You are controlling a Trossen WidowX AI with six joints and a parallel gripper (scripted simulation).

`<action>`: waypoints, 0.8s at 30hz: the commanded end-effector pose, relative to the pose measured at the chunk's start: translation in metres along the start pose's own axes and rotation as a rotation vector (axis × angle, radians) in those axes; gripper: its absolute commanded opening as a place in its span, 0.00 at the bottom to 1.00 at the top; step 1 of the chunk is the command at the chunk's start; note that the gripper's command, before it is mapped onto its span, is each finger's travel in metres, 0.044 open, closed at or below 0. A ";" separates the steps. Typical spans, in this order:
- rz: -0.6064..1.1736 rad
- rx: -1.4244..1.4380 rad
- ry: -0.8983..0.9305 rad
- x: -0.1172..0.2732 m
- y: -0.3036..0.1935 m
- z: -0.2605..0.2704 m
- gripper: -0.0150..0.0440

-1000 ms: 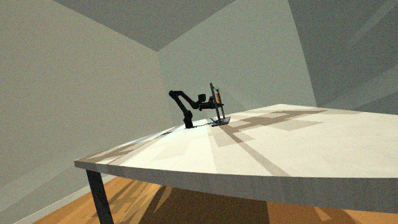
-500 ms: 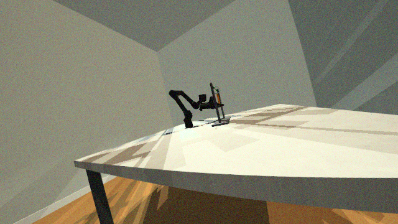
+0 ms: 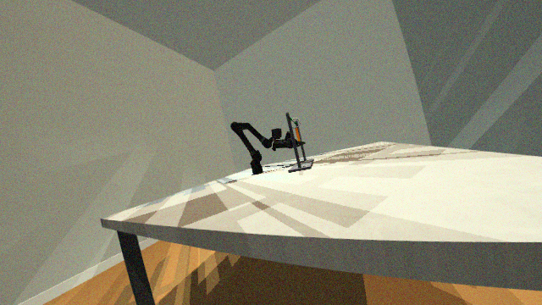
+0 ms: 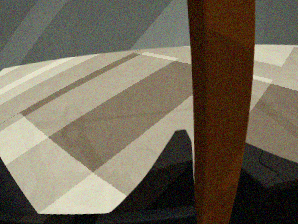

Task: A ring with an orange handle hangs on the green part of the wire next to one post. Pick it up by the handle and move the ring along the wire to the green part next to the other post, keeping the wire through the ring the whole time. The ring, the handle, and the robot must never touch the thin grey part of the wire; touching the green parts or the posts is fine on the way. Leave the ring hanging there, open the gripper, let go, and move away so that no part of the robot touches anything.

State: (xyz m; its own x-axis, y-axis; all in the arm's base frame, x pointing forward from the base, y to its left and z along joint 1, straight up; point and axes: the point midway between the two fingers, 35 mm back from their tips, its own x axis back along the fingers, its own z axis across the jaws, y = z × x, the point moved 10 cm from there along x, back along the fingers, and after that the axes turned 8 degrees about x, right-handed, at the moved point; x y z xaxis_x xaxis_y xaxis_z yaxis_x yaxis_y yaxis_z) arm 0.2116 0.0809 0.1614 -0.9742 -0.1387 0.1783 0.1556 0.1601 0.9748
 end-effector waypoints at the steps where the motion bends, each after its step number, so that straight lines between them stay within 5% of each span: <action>1: 0.003 -0.004 -0.004 0.000 0.002 0.002 0.00; 24: 0.084 -0.006 0.008 0.006 -0.012 0.010 0.00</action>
State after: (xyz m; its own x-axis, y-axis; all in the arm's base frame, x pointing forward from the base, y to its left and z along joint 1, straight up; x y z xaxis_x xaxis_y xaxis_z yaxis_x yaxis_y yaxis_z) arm 0.2047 0.0884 0.1559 -0.9593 -0.1398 0.2454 0.2222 0.1628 0.9613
